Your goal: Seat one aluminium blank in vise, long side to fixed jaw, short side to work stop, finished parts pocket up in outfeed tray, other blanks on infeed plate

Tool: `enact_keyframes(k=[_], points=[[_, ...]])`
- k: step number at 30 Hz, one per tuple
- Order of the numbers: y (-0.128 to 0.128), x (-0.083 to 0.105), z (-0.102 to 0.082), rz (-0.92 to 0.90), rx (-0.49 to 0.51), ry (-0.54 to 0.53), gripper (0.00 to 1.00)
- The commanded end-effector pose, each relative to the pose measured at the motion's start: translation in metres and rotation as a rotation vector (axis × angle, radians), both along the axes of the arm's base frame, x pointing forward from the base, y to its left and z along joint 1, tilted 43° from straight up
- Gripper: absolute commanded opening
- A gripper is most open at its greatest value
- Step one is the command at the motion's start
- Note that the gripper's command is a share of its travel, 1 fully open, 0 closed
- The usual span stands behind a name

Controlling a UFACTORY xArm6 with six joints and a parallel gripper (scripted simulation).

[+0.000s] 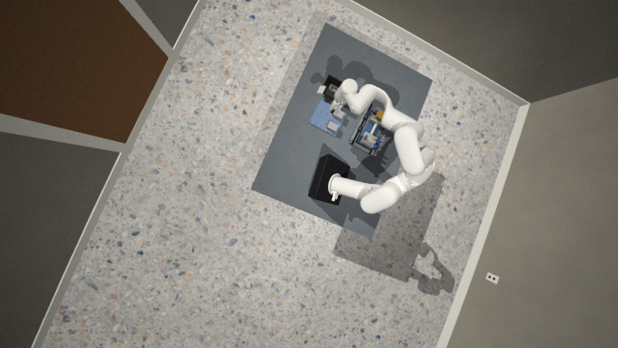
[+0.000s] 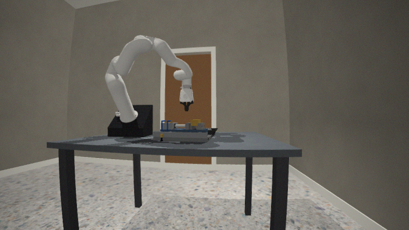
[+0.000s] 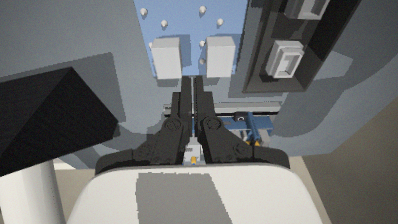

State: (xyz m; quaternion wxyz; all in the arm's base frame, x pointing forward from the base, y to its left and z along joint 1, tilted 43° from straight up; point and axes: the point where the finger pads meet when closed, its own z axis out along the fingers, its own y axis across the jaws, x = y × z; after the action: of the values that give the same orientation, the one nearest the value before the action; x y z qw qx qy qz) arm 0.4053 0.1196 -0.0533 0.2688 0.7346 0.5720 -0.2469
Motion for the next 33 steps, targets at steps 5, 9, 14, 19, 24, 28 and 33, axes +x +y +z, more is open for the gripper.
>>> enact_keyframes(k=[5,9,14,19,24,28,33], points=[[0.0014,0.0012,0.0010,0.001,0.002,-0.003,0.00],[0.0014,0.0012,0.0010,0.001,0.002,-0.003,0.00],[0.0014,0.0012,0.0009,0.001,0.002,-0.003,0.00],[0.0008,0.0012,0.0003,0.001,0.002,-0.003,0.00],[-0.0012,0.0011,-0.0019,0.001,0.002,-0.003,0.00],[-0.0040,0.0009,-0.0051,0.001,0.002,-0.003,0.00],[-0.0069,0.0007,-0.0084,0.001,0.002,-0.003,0.00]])
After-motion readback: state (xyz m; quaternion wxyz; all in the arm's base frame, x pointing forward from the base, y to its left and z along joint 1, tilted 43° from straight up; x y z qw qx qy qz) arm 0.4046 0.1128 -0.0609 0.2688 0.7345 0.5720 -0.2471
